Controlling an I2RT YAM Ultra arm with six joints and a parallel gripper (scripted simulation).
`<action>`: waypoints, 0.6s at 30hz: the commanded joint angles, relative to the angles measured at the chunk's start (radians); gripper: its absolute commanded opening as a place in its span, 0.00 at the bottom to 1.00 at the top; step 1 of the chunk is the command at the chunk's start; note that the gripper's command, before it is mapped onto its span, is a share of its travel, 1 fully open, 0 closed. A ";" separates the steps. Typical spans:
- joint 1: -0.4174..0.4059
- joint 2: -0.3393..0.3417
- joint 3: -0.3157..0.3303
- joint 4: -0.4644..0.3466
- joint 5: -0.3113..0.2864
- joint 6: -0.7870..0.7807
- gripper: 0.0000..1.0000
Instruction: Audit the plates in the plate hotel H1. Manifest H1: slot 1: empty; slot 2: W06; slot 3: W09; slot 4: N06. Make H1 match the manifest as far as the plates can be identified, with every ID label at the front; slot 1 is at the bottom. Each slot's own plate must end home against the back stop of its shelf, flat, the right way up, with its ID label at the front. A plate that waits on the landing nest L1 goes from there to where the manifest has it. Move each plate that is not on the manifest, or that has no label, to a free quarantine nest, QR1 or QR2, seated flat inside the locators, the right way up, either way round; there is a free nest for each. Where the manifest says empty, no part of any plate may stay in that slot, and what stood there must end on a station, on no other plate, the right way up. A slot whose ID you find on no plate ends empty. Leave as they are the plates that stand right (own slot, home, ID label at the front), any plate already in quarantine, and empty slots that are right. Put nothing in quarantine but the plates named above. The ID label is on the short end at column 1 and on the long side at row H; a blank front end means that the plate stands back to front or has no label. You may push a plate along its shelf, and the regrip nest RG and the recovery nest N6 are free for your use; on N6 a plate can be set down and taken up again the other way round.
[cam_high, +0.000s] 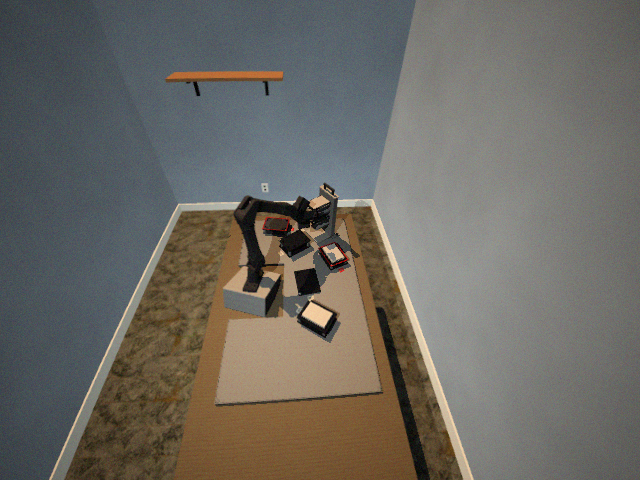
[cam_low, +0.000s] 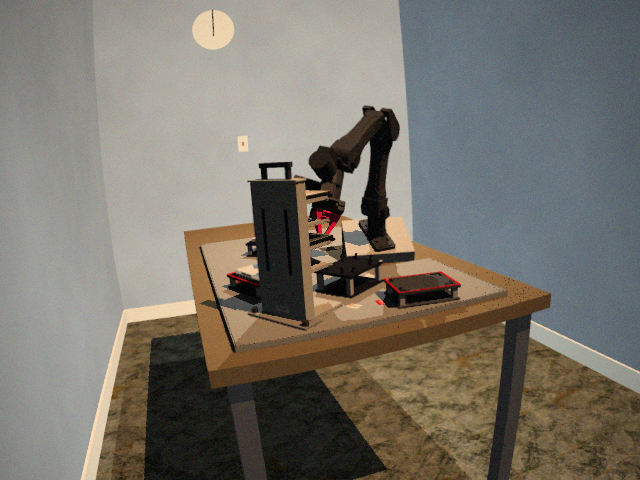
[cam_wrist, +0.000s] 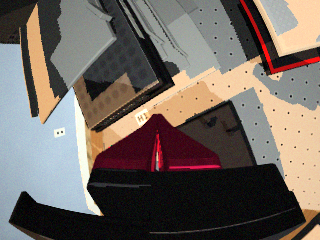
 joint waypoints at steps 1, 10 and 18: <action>-0.038 0.015 0.039 -0.052 -0.002 -0.053 0.00; -0.115 0.039 0.071 -0.126 -0.016 -0.140 0.00; -0.167 0.033 0.089 -0.174 -0.023 -0.200 0.00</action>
